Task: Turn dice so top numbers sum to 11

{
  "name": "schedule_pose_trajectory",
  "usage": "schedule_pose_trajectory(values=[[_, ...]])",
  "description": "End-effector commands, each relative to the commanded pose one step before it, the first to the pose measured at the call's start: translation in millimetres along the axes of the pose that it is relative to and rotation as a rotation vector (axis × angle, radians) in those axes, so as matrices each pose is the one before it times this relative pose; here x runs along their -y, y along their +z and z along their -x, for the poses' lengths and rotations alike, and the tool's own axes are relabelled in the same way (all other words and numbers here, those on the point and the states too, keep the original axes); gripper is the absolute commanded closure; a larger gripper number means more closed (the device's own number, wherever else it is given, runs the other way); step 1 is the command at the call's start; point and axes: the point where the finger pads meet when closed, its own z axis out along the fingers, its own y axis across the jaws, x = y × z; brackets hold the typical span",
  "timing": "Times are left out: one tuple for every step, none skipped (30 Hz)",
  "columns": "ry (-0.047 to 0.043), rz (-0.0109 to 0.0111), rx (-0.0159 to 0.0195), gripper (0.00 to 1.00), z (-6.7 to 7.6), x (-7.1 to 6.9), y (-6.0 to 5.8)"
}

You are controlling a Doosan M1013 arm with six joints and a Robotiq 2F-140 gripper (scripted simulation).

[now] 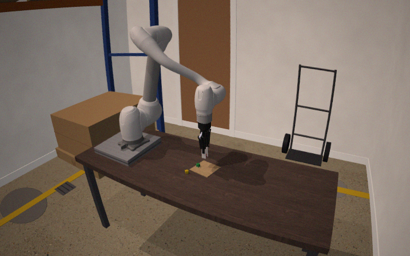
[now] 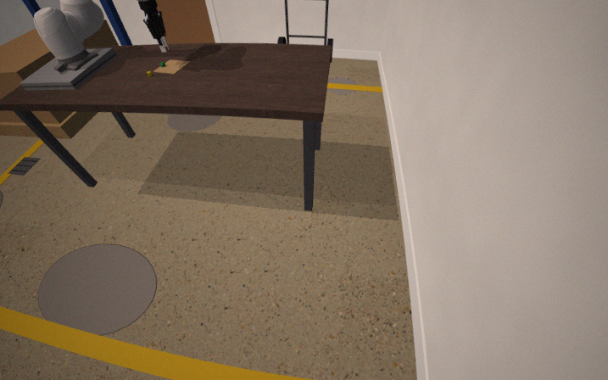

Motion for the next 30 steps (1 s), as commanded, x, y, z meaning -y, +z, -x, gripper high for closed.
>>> schedule_pose_trajectory(values=[[-0.00001, 0.00017, 0.00032, 0.91, 0.19, -0.05, 7.73], [0.0, 0.0, 0.0, 0.91, 0.02, -0.01, 4.59], [0.0, 0.0, 0.0, 0.91, 0.02, -0.01, 4.78], [0.0, 0.0, 0.0, 0.91, 0.02, -0.01, 4.91], [0.0, 0.0, 0.0, 0.91, 0.02, -0.01, 4.97], [0.0, 0.0, 0.0, 0.91, 0.02, -0.01, 4.98], [0.0, 0.0, 0.0, 0.91, 0.02, -0.01, 4.92], [0.0, 0.0, 0.0, 0.91, 0.02, -0.01, 4.81], [0.0, 0.0, 0.0, 0.91, 0.02, -0.01, 4.64], [0.0, 0.0, 0.0, 0.91, 0.02, -0.01, 4.42], [0.0, 0.0, 0.0, 0.91, 0.02, -0.01, 4.16], [0.0, 0.0, 0.0, 0.91, 0.01, -0.01, 3.86], [0.0, 0.0, 0.0, 0.91, 0.01, 0.0, 3.52], [0.0, 0.0, 0.0, 0.91, 0.01, 0.0, 3.16], [0.0, 0.0, 0.0, 0.91, 0.01, 0.0, 2.78], [0.0, 0.0, 0.0, 0.91, 0.01, 0.0, 2.38], [0.0, 0.0, 0.0, 0.91, 0.0, 0.0, 0.0], [0.0, 0.0, 0.0, 0.91, 0.0, 0.0, 0.0], [0.0, 0.0, 0.0, 0.91, 0.0, 0.0, 1.99], [0.0, 0.0, 0.0, 0.91, 0.01, 0.0, 1.59], [0.0, 0.0, 0.0, 0.91, 0.0, 0.0, 1.21], [0.0, 0.0, 0.0, 0.91, 0.0, 0.0, 0.87], [0.0, 0.0, 0.0, 0.91, 0.0, 0.0, 0.56], [0.0, 0.0, 0.0, 0.91, 0.0, 0.0, 0.3], [0.0, 0.0, 0.0, 0.91, 0.0, 0.0, 0.12], [0.0, 0.0, 0.0, 0.91, 0.0, 0.0, 0.02], [0.0, 0.0, 0.0, 0.91, 0.0, 0.0, 0.0], [0.0, 0.0, 0.0, 0.91, 0.0, 0.0, 0.0], [0.0, 0.0, 0.0, 0.91, 0.0, 0.0, 0.0], [0.0, 0.0, 0.0, 0.91, 0.0, 0.0, 0.0]])
